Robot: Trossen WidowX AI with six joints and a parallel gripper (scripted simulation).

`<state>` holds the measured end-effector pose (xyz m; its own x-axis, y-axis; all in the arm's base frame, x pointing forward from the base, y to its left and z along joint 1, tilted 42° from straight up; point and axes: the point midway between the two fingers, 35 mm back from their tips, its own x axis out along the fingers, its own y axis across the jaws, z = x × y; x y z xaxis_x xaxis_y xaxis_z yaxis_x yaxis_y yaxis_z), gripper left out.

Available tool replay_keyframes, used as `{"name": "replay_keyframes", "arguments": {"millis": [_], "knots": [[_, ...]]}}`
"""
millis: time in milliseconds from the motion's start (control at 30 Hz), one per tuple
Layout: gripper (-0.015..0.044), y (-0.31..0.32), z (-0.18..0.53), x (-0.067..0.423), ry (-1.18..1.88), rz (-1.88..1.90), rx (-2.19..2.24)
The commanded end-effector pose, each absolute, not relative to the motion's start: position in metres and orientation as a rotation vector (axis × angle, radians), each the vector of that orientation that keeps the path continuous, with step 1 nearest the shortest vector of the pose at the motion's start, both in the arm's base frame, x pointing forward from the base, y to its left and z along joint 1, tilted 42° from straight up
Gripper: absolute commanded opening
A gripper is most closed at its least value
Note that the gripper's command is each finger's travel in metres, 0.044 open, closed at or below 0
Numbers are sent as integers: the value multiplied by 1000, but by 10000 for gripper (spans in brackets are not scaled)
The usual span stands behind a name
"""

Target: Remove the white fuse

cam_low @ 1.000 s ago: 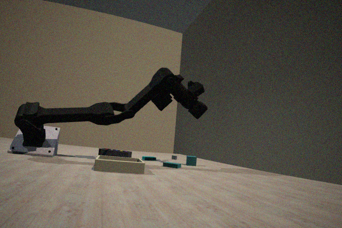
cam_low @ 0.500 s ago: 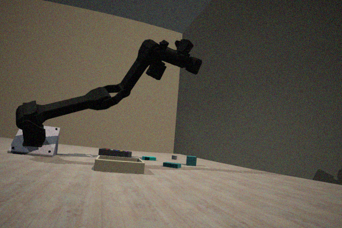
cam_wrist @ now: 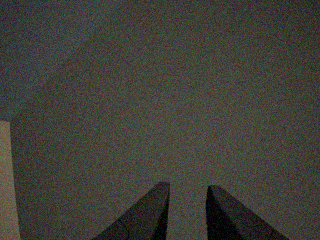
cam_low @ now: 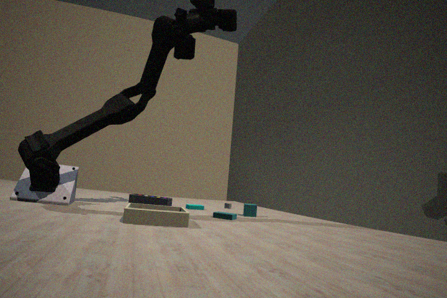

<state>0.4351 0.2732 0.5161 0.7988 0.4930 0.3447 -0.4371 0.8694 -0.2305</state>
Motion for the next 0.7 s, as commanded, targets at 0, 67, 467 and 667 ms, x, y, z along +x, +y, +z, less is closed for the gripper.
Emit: {"name": "replay_keyframes", "arguments": {"millis": [0, 67, 467, 667], "knots": [[74, 287, 559, 384, -558, 571, -110], [74, 294, 579, 356, -628, 609, -78], [74, 276, 680, 181, -1038, 795, 177], [74, 226, 716, 103, -1239, 822, 357]]}}
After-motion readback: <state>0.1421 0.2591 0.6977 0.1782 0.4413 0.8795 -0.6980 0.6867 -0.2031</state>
